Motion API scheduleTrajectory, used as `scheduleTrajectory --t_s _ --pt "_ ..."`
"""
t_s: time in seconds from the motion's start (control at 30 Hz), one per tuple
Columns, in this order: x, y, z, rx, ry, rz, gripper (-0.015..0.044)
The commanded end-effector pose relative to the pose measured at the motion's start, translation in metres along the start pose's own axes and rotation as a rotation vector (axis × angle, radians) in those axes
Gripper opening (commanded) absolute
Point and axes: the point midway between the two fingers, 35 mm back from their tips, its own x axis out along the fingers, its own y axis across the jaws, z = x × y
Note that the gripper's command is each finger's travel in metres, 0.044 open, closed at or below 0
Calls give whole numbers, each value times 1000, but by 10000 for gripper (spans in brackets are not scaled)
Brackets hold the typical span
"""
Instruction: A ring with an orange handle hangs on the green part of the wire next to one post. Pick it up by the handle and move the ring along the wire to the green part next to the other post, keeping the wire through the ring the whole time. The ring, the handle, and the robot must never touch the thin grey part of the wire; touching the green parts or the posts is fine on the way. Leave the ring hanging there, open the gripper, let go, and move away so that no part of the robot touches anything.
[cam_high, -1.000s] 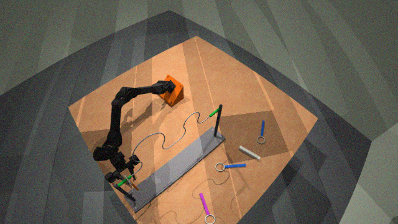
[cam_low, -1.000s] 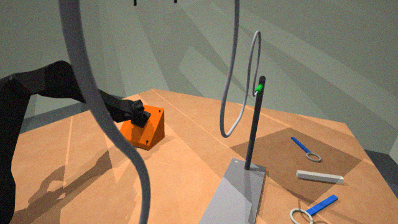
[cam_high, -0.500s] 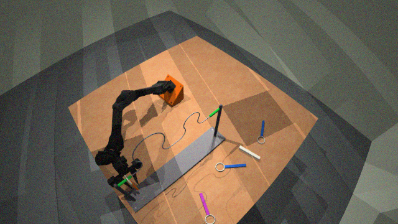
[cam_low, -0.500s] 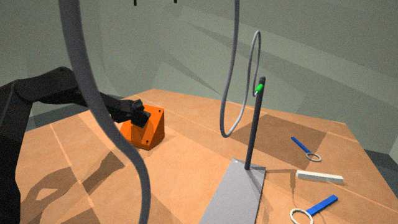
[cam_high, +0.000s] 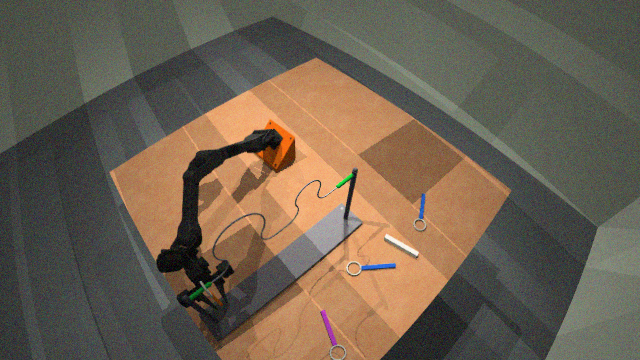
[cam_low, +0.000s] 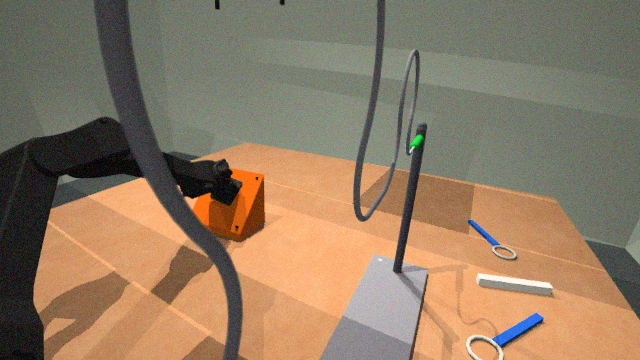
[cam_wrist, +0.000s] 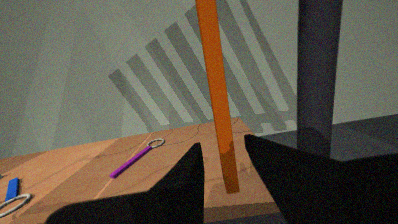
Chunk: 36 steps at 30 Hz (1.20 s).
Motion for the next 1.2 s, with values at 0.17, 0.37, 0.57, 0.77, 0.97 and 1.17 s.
scheduleTrajectory --t_s 0.17,0.37,0.57,0.77,0.97,1.17 --pt "15 0 0 -5 3 -4 160" --pt "23 0 0 -4 3 -4 160" --pt "24 0 0 -4 3 -4 160" --pt "24 0 0 -4 3 -4 160" --pt "24 0 0 -4 3 -4 160" --pt "24 0 0 -4 3 -4 160"
